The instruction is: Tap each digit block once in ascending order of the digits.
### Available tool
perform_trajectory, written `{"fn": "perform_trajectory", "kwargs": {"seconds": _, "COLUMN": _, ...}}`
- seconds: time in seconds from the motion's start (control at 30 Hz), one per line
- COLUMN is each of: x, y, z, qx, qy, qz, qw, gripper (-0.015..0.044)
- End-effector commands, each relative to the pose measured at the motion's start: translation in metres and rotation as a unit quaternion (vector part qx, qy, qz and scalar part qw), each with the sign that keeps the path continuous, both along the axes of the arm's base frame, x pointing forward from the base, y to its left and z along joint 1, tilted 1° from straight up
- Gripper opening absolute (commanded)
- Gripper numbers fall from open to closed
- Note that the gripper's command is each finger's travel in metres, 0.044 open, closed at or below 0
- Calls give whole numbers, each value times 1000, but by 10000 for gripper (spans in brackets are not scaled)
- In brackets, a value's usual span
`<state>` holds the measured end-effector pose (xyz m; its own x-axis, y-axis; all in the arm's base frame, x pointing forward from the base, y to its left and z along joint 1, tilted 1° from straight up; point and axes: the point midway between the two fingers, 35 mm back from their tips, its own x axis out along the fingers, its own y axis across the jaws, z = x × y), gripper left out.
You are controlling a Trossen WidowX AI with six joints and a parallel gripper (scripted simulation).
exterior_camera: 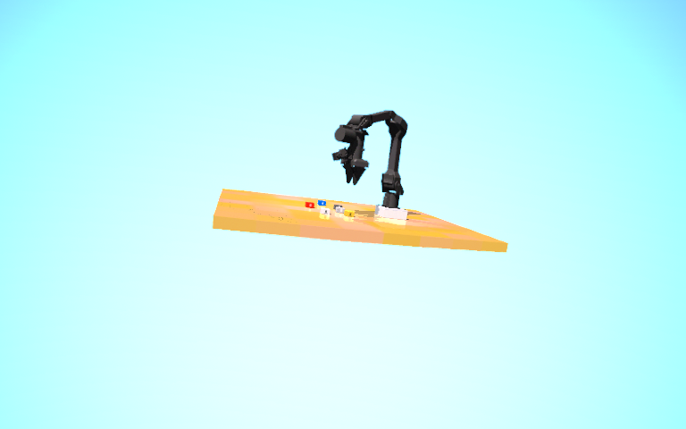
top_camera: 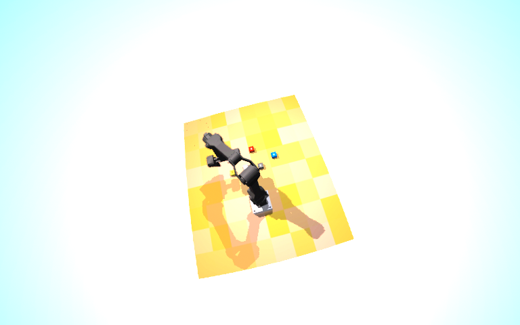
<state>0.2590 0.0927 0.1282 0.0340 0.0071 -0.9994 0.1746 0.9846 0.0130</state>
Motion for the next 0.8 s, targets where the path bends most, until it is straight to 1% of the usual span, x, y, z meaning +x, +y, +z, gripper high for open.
{"fn": "perform_trajectory", "kwargs": {"seconds": 0.0, "x": 0, "y": 0, "z": 0, "qx": -1, "qy": 0, "qz": -2, "qw": 1000, "gripper": 400}}
{"fn": "perform_trajectory", "kwargs": {"seconds": 0.1, "x": 0, "y": 0, "z": 0, "qx": -1, "qy": 0, "qz": -2, "qw": 1000, "gripper": 400}}
{"fn": "perform_trajectory", "kwargs": {"seconds": 0.17, "x": 8, "y": 0, "z": 1, "qx": -1, "qy": 0, "qz": -2, "qw": 1000, "gripper": 400}}
{"fn": "perform_trajectory", "kwargs": {"seconds": 0.37, "x": 78, "y": -12, "z": 6, "qx": -1, "qy": -3, "qz": -2, "qw": 1000, "gripper": 400}}
{"fn": "perform_trajectory", "kwargs": {"seconds": 0.43, "x": 93, "y": -17, "z": 5, "qx": -2, "qy": -4, "qz": -2, "qw": 1000, "gripper": 400}}
{"fn": "perform_trajectory", "kwargs": {"seconds": 0.77, "x": 95, "y": -18, "z": 5, "qx": -2, "qy": -4, "qz": -2, "qw": 1000, "gripper": 400}}
